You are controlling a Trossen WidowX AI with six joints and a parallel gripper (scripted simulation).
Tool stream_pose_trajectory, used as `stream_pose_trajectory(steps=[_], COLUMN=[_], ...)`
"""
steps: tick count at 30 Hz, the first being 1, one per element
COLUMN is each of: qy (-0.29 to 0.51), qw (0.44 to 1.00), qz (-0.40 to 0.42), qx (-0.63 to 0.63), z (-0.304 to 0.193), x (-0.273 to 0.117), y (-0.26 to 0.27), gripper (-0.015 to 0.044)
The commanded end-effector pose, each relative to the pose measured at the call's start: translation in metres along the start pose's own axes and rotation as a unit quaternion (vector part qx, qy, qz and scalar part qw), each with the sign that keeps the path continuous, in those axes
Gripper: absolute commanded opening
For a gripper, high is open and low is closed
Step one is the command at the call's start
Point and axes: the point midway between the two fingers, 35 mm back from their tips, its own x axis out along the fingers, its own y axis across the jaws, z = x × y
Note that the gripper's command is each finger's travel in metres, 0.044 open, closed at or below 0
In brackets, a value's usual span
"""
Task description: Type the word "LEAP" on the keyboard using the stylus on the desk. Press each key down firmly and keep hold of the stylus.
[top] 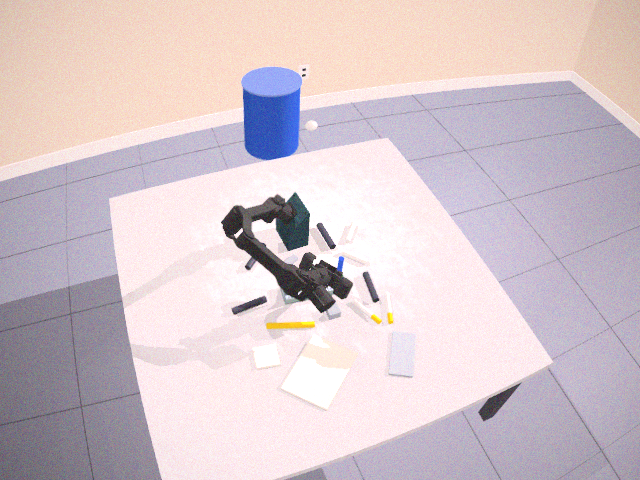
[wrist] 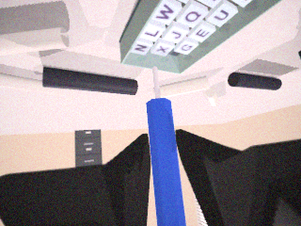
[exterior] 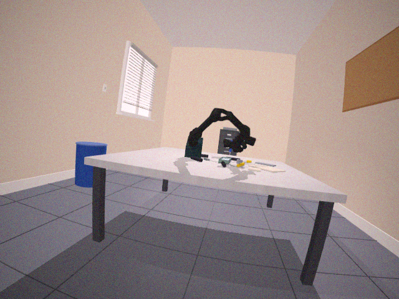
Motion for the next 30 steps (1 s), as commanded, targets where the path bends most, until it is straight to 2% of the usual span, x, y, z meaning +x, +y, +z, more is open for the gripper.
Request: stream_pose_trajectory(steps=[1, 4, 6, 21, 30], qy=[0.0, 0.0, 0.0, 0.003, 0.002], qw=[1.0, 1.0, 1.0, 1.0, 1.0], qz=[0.0, 0.0, 0.0, 0.012, 0.012], qx=[0.0, 0.0, 0.0, -0.002, -0.002], z=[0.001, 0.001, 0.0, -0.007, 0.007], x=[0.0, 0.0, 0.0, 0.004, 0.013], y=[0.0, 0.0, -0.002, -0.045, -0.048], gripper=[0.0058, 0.0038, 0.0, 0.0, 0.0])
